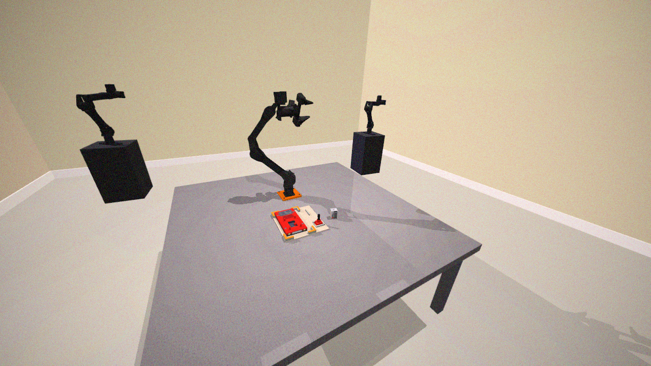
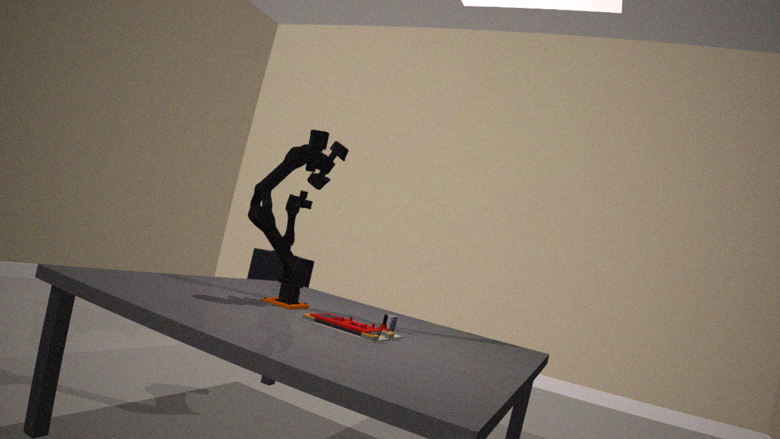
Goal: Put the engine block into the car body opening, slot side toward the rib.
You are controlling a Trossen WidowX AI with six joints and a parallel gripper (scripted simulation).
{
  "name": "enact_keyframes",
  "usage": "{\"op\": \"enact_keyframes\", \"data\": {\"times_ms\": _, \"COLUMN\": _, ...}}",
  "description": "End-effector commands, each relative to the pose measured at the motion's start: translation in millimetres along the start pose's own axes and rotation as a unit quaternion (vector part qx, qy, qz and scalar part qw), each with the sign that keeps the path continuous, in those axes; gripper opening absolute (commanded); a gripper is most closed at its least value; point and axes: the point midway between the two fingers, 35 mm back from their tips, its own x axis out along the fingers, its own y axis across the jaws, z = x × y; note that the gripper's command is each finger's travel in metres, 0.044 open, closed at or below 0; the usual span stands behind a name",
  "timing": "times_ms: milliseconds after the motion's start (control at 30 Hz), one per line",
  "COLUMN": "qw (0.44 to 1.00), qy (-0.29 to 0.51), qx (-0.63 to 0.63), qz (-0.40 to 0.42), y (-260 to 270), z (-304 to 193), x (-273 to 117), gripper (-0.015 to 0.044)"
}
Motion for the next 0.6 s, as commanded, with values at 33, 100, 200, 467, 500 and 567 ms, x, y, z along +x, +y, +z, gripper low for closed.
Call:
{"op": "enact_keyframes", "data": {"times_ms": 33, "qw": 0.996, "qy": 0.055, "qx": 0.062, "qz": 0.016, "y": 1, "z": -29, "x": 23, "gripper": 0.0440}}
{"op": "enact_keyframes", "data": {"times_ms": 100, "qw": 0.993, "qy": 0.075, "qx": 0.087, "qz": 0.019, "y": 1, "z": -40, "x": 30, "gripper": 0.0440}}
{"op": "enact_keyframes", "data": {"times_ms": 200, "qw": 0.986, "qy": 0.104, "qx": 0.126, "qz": 0.022, "y": 1, "z": -57, "x": 40, "gripper": 0.0440}}
{"op": "enact_keyframes", "data": {"times_ms": 467, "qw": 0.958, "qy": 0.180, "qx": 0.223, "qz": 0.026, "y": 5, "z": -105, "x": 62, "gripper": 0.0440}}
{"op": "enact_keyframes", "data": {"times_ms": 500, "qw": 0.953, "qy": 0.189, "qx": 0.234, "qz": 0.026, "y": 6, "z": -112, "x": 64, "gripper": 0.0440}}
{"op": "enact_keyframes", "data": {"times_ms": 567, "qw": 0.944, "qy": 0.206, "qx": 0.256, "qz": 0.026, "y": 7, "z": -123, "x": 67, "gripper": 0.0440}}
